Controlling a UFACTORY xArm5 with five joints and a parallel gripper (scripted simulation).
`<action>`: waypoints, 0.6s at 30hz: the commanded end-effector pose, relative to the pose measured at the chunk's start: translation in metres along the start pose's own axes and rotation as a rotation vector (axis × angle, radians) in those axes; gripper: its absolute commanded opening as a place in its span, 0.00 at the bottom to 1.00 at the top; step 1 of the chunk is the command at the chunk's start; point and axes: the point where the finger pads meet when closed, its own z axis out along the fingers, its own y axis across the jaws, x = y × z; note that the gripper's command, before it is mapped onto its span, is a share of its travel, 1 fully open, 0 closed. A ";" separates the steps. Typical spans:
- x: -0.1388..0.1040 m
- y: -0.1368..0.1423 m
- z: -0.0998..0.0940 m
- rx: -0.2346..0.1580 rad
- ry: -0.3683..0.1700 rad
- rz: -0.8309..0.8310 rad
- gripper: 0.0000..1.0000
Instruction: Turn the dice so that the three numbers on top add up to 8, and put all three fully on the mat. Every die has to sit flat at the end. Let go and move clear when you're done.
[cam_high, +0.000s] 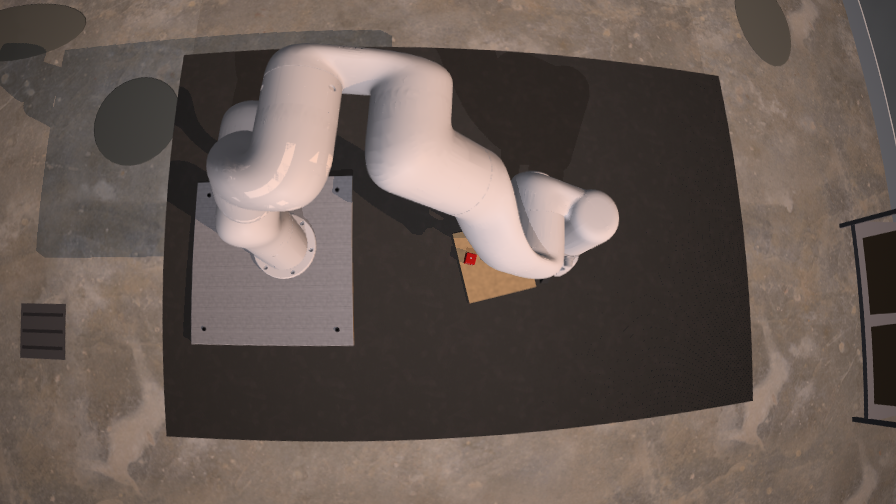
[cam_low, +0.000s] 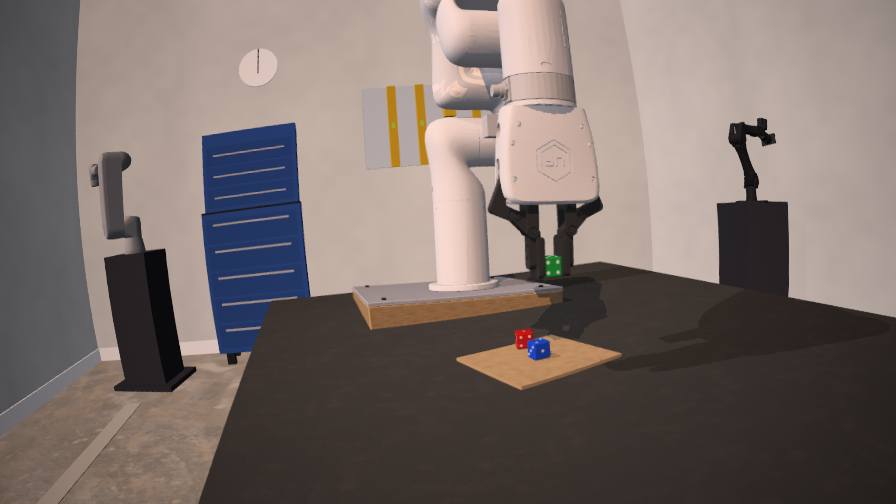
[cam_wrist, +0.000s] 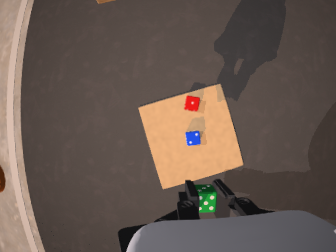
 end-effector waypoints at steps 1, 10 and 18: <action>-0.002 0.002 -0.002 0.000 -0.004 -0.017 0.15; -0.002 0.002 -0.001 0.000 -0.004 -0.017 0.15; -0.002 0.003 0.014 0.000 -0.004 -0.018 0.15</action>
